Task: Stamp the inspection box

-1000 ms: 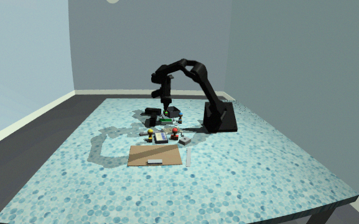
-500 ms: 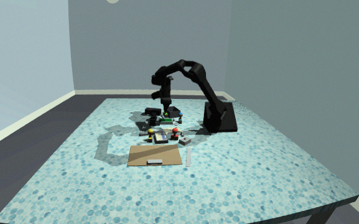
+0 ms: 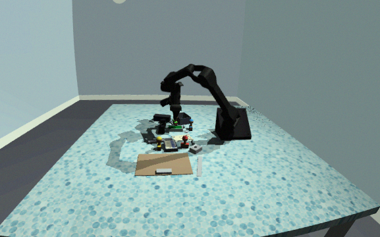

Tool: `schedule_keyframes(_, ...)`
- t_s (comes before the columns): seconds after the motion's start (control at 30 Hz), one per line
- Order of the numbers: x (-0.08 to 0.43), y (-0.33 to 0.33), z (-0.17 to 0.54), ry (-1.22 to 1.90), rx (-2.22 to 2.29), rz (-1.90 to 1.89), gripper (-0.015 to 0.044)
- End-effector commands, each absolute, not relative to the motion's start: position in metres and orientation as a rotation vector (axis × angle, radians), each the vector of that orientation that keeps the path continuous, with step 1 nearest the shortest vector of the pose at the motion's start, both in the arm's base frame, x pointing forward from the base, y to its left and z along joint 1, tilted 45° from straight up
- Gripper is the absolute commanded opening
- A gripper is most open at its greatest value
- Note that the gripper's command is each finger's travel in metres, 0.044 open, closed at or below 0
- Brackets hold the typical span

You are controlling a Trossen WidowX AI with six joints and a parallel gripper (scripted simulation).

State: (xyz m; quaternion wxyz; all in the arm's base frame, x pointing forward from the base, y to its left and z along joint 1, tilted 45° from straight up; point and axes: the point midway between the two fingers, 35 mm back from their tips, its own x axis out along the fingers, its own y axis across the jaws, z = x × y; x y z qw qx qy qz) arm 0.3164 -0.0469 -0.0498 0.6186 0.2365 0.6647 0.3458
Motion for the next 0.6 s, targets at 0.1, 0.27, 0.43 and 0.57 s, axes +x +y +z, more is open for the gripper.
schedule_keyframes(0.1,0.3148,-0.0431,-0.0577,1.527,0.568,0.817,0.0)
schedule_keyframes(0.27,0.3144,-0.0413,-0.0605,1.523,0.58,0.828,0.0)
schedule_keyframes(0.43,0.314,-0.0397,-0.063,1.52,0.59,0.836,0.0)
schedule_keyframes(0.57,0.314,-0.0396,-0.0631,1.52,0.59,0.837,0.0)
